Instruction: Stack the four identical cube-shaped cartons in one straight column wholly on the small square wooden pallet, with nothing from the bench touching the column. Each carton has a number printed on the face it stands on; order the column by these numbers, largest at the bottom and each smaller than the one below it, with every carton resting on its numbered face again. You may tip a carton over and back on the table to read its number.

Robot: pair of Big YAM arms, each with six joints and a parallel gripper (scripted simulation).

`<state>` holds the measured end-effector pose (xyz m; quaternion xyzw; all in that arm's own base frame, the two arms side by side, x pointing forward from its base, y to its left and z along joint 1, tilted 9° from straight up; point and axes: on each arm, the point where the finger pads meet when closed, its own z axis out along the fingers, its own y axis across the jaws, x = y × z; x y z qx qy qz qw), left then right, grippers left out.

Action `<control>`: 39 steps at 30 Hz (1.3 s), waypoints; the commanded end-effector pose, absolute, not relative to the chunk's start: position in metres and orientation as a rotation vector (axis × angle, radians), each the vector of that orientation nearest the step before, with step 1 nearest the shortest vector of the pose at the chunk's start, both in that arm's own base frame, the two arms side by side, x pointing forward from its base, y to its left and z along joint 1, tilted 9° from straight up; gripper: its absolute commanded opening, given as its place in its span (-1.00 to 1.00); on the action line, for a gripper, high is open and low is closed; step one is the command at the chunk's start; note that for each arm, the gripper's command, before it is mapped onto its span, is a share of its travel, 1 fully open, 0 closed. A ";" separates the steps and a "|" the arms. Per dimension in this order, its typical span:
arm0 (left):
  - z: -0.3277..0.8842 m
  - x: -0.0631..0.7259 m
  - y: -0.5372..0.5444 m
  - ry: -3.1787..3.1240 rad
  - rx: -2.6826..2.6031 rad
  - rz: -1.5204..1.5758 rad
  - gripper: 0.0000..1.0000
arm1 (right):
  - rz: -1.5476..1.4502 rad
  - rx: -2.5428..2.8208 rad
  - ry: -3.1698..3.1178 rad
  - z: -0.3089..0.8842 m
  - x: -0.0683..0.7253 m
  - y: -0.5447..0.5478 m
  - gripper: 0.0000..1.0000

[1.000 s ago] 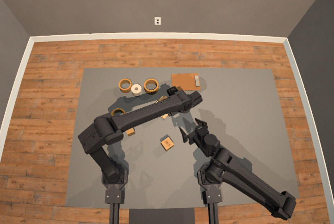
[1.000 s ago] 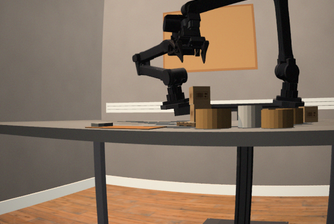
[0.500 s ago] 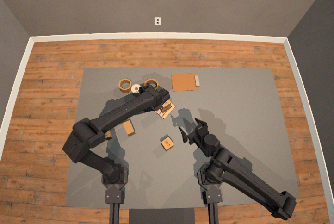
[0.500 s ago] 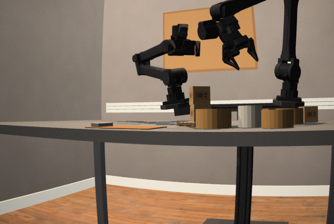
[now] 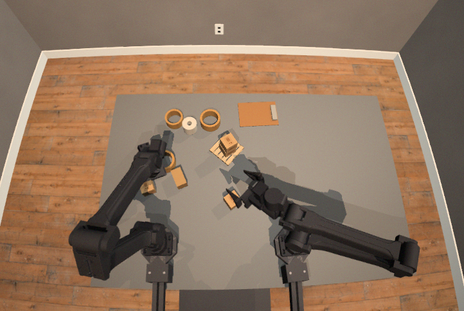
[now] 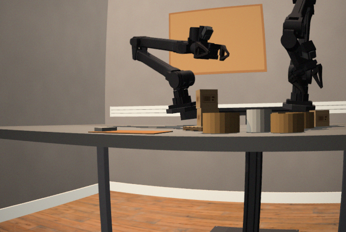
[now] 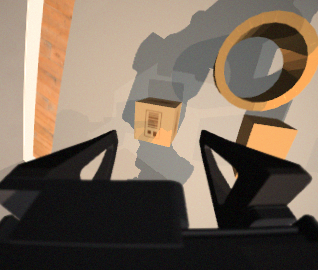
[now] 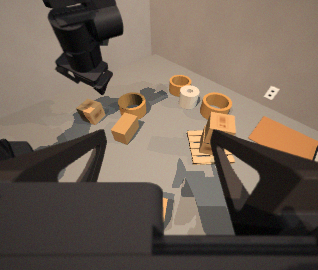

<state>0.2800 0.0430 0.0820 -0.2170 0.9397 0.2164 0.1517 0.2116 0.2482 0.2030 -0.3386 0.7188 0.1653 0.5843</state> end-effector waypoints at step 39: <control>0.024 0.256 0.074 2.690 -0.486 0.186 0.66 | 0.625 -1.133 1.571 0.135 0.170 0.418 1.00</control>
